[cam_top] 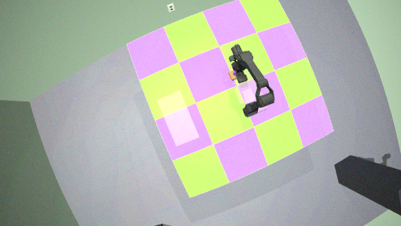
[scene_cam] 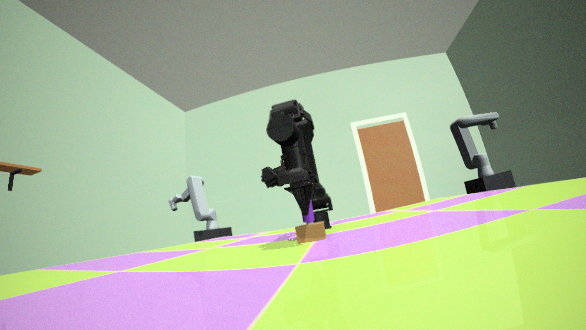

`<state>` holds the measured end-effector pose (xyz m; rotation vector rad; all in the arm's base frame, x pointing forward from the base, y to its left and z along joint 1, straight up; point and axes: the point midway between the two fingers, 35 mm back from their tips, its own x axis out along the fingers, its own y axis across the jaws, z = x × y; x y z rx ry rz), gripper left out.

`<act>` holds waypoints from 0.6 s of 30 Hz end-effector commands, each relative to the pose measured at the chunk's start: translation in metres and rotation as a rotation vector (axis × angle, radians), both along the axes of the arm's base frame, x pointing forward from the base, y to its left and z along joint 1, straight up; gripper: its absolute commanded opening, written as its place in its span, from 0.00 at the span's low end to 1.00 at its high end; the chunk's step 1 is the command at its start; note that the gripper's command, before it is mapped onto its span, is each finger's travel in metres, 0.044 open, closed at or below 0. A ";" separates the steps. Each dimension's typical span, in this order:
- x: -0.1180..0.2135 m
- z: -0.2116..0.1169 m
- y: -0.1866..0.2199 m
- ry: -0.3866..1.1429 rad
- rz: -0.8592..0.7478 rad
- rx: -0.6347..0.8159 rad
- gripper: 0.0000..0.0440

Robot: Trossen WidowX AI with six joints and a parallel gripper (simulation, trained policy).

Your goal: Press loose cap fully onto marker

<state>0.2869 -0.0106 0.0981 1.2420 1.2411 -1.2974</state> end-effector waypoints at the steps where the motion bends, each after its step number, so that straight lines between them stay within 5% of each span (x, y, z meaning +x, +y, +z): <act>1: -0.006 -0.008 -0.012 0.030 0.002 -0.044 0.20; 18: -0.006 -0.006 -0.016 0.023 0.028 -0.051 0.25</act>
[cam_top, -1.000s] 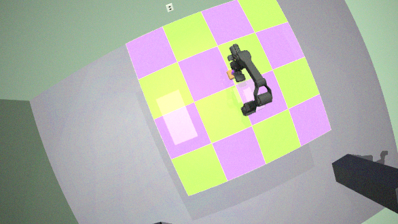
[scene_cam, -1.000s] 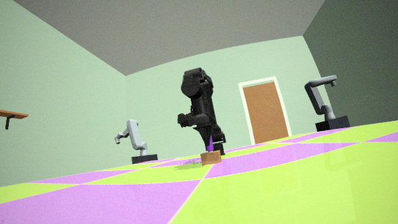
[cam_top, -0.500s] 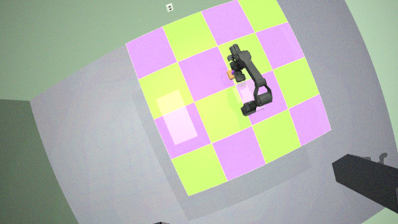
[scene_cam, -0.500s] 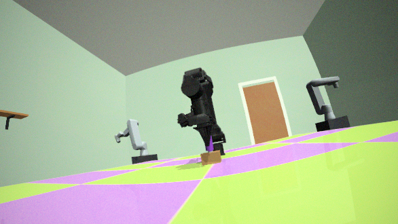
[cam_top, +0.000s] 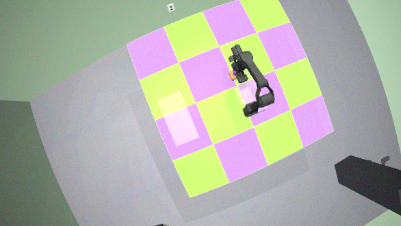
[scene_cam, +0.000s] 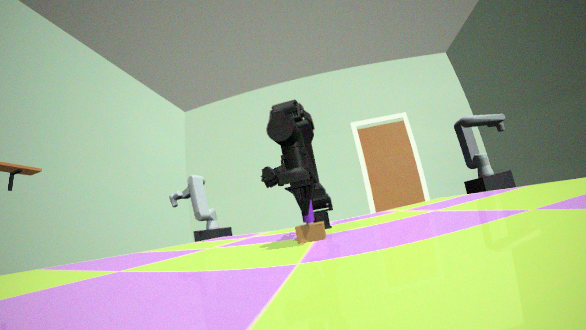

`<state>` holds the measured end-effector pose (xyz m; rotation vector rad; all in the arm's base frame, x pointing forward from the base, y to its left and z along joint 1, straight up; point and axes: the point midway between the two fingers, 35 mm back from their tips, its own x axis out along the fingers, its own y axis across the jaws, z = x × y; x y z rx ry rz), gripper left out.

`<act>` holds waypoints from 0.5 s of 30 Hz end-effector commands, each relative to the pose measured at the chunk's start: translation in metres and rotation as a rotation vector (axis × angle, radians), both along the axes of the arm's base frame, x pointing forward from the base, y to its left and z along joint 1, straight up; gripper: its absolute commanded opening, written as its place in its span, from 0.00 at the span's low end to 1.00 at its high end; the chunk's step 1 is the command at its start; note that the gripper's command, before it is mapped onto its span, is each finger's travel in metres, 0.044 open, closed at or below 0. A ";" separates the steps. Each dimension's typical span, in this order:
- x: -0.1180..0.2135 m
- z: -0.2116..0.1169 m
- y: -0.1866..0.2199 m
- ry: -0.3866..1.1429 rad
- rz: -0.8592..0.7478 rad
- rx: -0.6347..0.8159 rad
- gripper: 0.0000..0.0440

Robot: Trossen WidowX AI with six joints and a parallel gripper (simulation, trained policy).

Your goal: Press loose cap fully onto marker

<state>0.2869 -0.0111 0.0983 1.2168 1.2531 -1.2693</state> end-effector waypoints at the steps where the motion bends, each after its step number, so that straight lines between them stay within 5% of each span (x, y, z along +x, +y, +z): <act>1: -0.006 -0.006 -0.015 0.027 -0.006 -0.051 0.25; 15: -0.006 -0.005 -0.017 0.024 0.005 -0.052 0.29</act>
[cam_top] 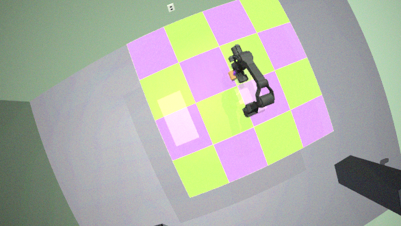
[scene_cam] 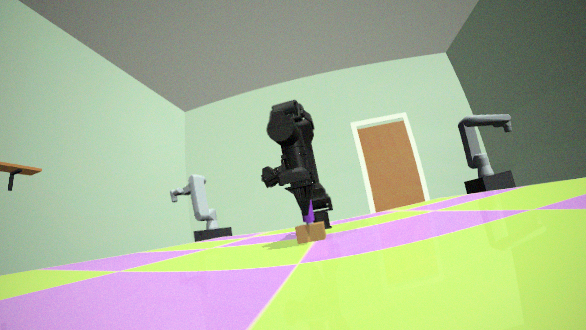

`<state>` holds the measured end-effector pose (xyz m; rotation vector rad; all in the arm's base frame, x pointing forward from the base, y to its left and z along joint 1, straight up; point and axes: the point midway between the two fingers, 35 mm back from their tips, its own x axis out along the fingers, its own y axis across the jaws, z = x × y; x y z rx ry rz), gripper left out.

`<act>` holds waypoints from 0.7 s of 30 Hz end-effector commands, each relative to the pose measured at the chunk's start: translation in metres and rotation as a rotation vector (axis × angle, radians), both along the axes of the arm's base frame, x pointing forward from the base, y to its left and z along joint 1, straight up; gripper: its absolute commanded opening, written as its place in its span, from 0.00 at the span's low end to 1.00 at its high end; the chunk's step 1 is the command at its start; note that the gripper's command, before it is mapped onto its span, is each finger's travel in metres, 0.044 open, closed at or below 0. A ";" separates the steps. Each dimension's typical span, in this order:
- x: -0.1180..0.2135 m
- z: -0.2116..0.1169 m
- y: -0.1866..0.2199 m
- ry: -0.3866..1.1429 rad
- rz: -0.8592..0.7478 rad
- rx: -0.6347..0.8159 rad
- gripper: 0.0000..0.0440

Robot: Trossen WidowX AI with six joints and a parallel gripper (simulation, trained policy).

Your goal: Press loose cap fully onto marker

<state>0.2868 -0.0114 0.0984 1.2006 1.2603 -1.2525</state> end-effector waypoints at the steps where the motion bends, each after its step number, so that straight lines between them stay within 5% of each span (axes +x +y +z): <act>1: -0.006 -0.005 -0.016 0.026 -0.016 -0.051 0.30; 7: -0.008 -0.005 -0.016 0.031 -0.012 -0.046 0.32; 11: -0.016 -0.005 -0.014 0.050 -0.014 -0.034 0.44; 21: -0.021 -0.004 -0.012 0.034 -0.021 -0.024 0.97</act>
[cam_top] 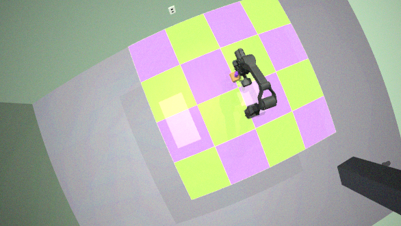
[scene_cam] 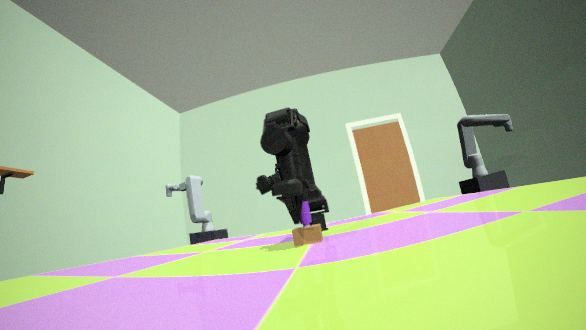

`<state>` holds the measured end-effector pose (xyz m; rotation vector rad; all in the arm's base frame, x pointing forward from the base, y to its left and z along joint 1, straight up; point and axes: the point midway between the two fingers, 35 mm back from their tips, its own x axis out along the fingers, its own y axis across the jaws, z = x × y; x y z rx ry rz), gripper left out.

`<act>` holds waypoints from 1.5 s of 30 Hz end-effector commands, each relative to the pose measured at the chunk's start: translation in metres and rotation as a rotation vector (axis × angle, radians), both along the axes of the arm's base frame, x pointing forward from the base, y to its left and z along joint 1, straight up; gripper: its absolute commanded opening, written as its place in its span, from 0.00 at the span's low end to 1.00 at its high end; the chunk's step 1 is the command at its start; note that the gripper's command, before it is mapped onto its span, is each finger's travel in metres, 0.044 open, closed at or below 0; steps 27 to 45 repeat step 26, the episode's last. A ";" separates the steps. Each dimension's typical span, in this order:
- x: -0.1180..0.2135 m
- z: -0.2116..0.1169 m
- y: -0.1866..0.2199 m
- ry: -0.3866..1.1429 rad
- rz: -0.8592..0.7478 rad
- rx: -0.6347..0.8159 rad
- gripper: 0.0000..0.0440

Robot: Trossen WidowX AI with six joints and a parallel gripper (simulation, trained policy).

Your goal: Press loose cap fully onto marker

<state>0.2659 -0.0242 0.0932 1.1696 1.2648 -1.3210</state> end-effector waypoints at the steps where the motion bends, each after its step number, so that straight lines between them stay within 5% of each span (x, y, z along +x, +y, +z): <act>1: 0.001 0.003 0.001 -0.028 0.000 0.005 1.00; 25: 0.006 0.066 0.000 -0.196 -0.026 -0.005 0.98; 45: 0.005 0.067 0.000 -0.197 -0.026 -0.005 0.97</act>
